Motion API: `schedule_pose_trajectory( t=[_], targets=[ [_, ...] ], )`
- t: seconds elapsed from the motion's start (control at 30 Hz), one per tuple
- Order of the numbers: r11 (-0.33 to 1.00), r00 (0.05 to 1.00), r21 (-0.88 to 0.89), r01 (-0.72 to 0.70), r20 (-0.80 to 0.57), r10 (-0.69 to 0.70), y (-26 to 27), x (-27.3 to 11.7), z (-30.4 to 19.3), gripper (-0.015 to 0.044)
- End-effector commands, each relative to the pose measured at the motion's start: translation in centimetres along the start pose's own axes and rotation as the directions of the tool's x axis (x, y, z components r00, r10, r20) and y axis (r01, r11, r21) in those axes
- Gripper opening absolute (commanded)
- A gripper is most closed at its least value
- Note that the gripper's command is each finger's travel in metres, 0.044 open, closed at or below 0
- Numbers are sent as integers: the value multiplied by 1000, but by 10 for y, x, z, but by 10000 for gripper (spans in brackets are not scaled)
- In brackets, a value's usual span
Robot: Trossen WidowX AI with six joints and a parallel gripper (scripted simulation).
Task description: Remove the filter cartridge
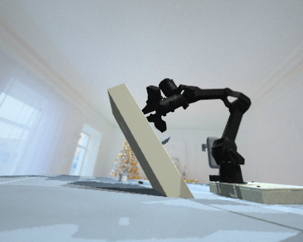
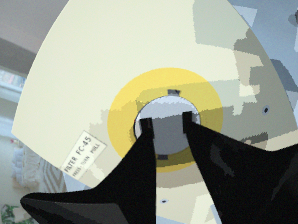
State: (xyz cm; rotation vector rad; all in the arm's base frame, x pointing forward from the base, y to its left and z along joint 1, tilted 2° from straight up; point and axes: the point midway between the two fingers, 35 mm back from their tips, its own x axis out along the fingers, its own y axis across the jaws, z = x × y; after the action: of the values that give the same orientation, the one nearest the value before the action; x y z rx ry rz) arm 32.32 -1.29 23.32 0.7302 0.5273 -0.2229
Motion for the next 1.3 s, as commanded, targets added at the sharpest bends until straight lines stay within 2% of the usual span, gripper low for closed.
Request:
schedule_pose_trajectory(
  t=[0.0,1.27],
  targets=[
    [1000,1000,4,6,-2,-6,-2,2,-1,109],
    [1000,1000,4,6,-2,-6,-1,5,0,109]
  ],
)
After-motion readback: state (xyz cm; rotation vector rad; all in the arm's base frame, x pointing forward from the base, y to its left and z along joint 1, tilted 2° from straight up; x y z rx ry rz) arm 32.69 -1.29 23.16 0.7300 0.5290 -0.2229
